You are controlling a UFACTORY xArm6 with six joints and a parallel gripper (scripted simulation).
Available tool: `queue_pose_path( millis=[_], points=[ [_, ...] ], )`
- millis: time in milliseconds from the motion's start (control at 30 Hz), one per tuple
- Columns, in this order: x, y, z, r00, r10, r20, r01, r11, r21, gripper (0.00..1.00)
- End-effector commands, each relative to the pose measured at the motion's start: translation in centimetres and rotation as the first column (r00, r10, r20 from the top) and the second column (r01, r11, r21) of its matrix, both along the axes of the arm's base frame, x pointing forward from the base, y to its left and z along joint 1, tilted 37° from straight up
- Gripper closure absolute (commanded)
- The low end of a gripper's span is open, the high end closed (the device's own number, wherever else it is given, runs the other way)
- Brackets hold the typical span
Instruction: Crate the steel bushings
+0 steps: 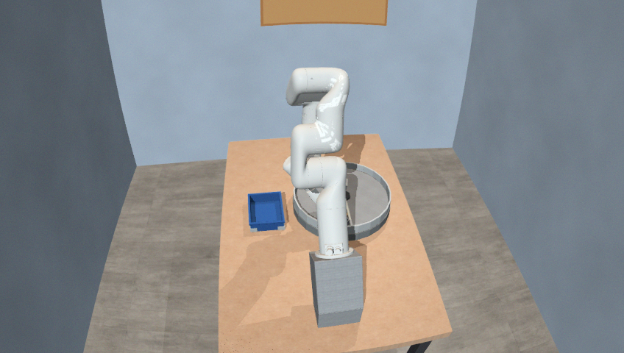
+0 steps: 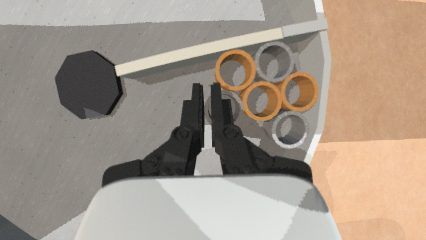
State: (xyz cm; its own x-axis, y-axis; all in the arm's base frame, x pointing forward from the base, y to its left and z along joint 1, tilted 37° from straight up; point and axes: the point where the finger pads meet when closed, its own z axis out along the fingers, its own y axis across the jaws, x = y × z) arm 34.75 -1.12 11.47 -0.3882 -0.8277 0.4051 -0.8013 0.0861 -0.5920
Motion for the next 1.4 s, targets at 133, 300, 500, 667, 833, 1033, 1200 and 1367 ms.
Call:
queue_pose_path(
  millis=[133, 300, 500, 667, 833, 1033, 1200, 1367],
  points=[
    [0.0, 0.0, 0.0, 1.000, 0.000, 0.000, 0.000, 1.000, 0.000, 1.00],
    [0.0, 0.0, 0.0, 1.000, 0.000, 0.000, 0.000, 1.000, 0.000, 1.00],
    [-0.5, -0.1, 0.6, 1.000, 0.000, 0.000, 0.000, 1.000, 0.000, 1.00],
    [-1.7, -0.3, 2.3, 1.000, 0.000, 0.000, 0.000, 1.000, 0.000, 1.00],
    [-3.1, -0.5, 4.0, 1.000, 0.000, 0.000, 0.000, 1.000, 0.000, 1.00],
    [-3.6, -0.6, 4.8, 1.000, 0.000, 0.000, 0.000, 1.000, 0.000, 1.00],
    [-3.7, -0.6, 4.8, 1.000, 0.000, 0.000, 0.000, 1.000, 0.000, 1.00],
    [-3.7, -0.6, 4.8, 1.000, 0.000, 0.000, 0.000, 1.000, 0.000, 1.00]
  ],
)
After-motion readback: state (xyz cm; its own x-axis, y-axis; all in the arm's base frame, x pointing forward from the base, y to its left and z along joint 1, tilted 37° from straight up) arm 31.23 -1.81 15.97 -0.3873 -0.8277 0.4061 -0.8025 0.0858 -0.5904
